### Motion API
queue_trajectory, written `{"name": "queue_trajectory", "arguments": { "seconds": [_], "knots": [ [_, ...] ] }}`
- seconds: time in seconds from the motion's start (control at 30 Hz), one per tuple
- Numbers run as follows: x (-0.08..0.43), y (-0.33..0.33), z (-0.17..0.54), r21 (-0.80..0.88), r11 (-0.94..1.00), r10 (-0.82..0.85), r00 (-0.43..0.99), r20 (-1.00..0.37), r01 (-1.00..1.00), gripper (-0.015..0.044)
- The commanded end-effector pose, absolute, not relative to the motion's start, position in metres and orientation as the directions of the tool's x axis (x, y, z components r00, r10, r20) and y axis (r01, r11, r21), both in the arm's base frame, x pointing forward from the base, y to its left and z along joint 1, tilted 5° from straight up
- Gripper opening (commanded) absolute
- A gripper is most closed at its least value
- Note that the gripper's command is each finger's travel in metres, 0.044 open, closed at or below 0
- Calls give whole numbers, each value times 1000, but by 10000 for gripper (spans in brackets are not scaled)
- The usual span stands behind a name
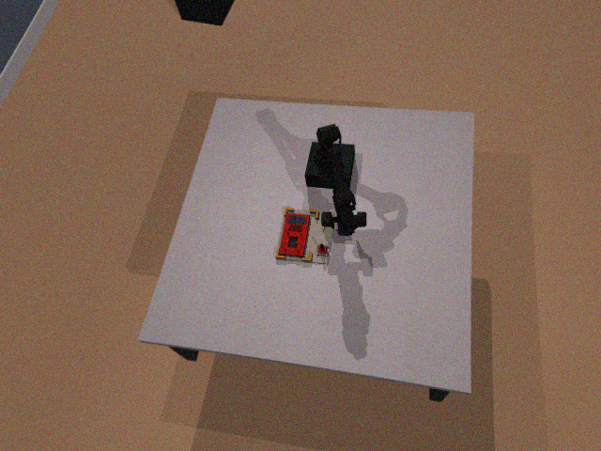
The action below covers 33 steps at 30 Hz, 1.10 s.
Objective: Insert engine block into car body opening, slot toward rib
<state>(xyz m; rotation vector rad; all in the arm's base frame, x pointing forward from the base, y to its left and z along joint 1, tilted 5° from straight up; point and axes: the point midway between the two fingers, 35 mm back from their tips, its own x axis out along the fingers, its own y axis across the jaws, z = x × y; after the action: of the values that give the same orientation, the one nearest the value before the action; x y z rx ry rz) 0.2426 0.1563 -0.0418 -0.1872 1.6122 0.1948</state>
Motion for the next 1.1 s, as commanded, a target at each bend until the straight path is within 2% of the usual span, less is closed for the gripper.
{"name": "queue_trajectory", "arguments": {
  "seconds": [0.0,0.23,0.53,0.73,0.93,1.07],
  "knots": [
    [240,155,-52,6,972,-8,-56,-998,-235,440],
    [239,154,-60,6,972,-8,-56,-998,-235,440],
    [239,154,-60,6,972,-8,-56,-998,-235,204],
    [239,154,-60,6,972,-8,-56,-998,-235,164],
    [241,156,-51,6,972,-8,-56,-998,-235,6],
    [243,158,-39,6,972,-7,-56,-998,-235,0]
  ]
}}
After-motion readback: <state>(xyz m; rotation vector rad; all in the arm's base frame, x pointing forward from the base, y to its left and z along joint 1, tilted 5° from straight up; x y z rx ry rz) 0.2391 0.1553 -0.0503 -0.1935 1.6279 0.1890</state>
